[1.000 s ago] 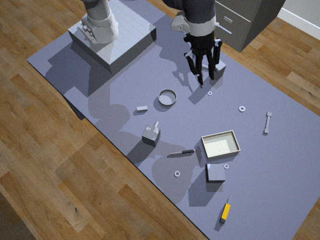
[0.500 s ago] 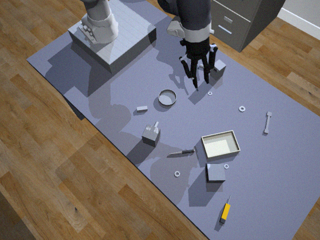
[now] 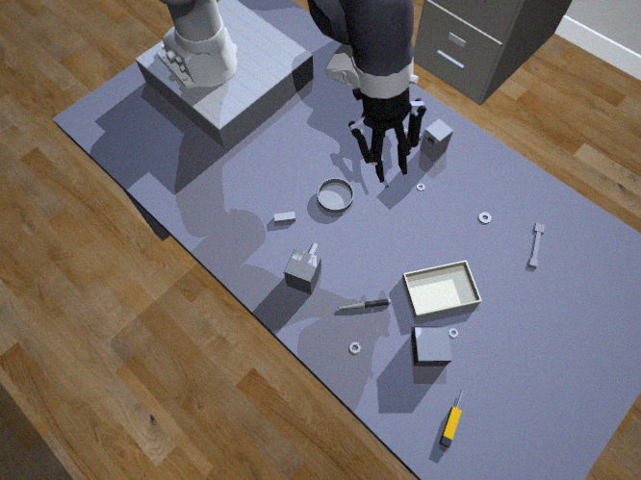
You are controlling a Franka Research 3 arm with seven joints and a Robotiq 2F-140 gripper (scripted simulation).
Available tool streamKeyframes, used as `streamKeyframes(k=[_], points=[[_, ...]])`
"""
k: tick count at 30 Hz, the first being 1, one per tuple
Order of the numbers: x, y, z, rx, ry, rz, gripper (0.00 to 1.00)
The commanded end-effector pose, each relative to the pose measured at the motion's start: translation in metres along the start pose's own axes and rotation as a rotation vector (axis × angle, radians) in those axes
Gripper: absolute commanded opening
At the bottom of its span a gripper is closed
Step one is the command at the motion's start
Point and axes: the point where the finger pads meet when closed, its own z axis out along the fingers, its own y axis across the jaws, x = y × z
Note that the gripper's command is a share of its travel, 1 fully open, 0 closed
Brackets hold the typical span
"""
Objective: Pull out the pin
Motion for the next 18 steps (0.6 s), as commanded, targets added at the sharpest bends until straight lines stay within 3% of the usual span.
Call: streamKeyframes(k=[1, 18], points=[[0.003, -0.006, 0.005, 0.005, 0.019, 0.027, 0.33], [0.01, -0.027, 0.021, 0.028, 0.071, 0.082, 0.33]])
